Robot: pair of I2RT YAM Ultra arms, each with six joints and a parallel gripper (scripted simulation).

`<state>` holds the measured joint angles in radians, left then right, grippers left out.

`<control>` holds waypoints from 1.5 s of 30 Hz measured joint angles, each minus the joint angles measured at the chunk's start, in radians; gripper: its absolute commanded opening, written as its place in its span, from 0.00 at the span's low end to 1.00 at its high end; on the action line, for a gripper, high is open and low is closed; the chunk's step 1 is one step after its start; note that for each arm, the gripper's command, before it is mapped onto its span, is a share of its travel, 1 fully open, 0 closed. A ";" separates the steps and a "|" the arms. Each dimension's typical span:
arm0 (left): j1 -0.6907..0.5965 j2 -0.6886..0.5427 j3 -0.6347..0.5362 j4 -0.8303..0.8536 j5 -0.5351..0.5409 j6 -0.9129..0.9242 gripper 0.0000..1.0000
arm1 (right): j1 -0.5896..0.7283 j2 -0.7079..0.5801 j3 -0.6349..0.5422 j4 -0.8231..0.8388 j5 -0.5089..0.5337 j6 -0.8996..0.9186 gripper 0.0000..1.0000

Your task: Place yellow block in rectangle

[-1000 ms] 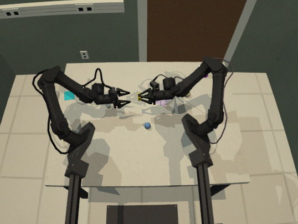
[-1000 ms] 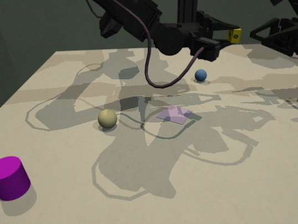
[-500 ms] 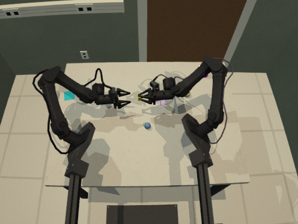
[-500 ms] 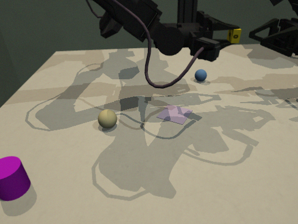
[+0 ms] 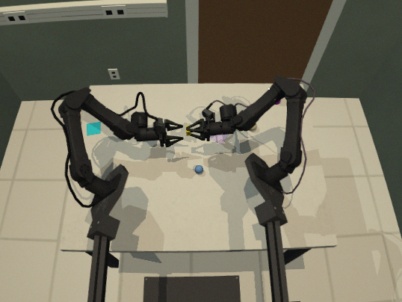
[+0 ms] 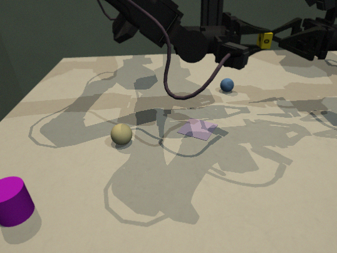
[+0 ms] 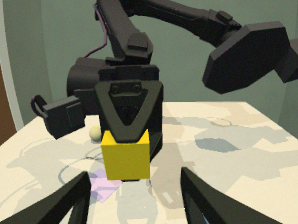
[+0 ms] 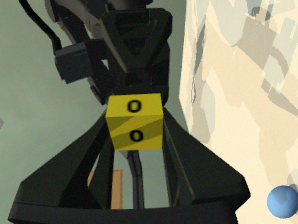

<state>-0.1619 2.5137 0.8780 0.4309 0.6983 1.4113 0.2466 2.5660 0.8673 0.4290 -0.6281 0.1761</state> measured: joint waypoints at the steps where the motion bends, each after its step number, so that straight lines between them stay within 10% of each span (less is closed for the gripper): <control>1: -0.005 0.005 0.002 0.005 -0.001 -0.005 0.64 | 0.000 0.000 0.000 0.000 0.000 0.000 0.27; 23: -0.063 0.082 0.044 0.105 -0.023 -0.090 0.64 | 0.000 0.000 0.000 0.000 0.000 0.000 0.27; 27: -0.063 0.082 0.044 0.107 -0.023 -0.092 0.43 | 0.000 0.000 0.000 0.000 0.000 0.000 0.27; 43: -0.063 0.082 0.044 0.116 -0.027 -0.094 0.26 | 0.001 0.001 0.000 -0.002 0.000 0.000 0.27; 45: -0.063 0.082 0.044 0.116 -0.027 -0.094 0.03 | 0.001 0.001 0.000 -0.002 0.000 0.000 0.27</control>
<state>-0.2249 2.5954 0.9222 0.5472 0.6716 1.3174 0.2478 2.5668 0.8673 0.4267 -0.6281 0.1764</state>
